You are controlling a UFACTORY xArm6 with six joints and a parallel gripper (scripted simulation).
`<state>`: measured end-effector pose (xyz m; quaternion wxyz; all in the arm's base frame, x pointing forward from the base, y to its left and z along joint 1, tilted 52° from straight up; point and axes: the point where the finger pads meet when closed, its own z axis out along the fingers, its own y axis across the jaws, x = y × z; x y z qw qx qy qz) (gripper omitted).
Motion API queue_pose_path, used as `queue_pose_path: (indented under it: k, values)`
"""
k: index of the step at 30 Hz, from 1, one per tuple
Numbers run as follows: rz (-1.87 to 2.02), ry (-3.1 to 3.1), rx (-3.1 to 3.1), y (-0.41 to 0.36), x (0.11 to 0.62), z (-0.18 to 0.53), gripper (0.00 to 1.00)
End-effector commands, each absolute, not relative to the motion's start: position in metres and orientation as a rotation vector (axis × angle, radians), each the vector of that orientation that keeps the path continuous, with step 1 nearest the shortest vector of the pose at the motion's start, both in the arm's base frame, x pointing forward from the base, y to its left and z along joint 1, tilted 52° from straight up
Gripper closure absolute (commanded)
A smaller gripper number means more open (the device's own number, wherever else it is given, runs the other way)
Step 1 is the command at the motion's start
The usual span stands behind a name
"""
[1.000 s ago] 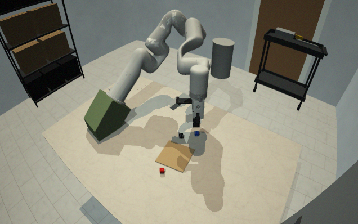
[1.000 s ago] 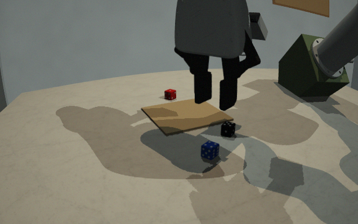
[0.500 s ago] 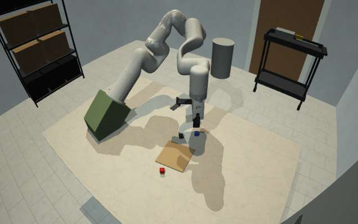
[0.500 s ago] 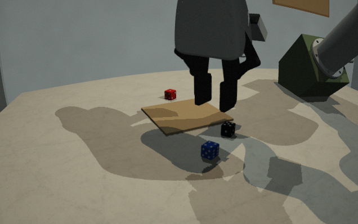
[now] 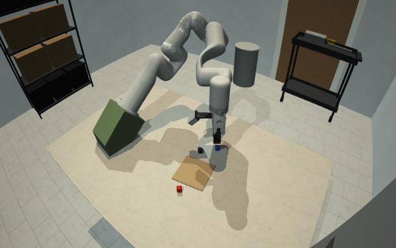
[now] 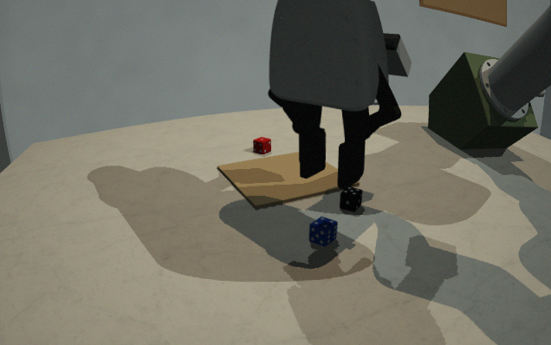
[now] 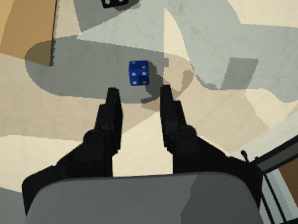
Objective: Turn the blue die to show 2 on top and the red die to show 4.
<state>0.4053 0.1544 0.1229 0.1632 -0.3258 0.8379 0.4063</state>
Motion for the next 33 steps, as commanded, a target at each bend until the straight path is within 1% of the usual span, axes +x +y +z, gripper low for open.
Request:
queue_pose_path:
  k: [1,33]
  values:
    - [1.156,2.388,-0.928,0.161,0.407,0.117,0.64]
    - [1.156,2.388,-0.928,0.182,0.407,0.101,0.64]
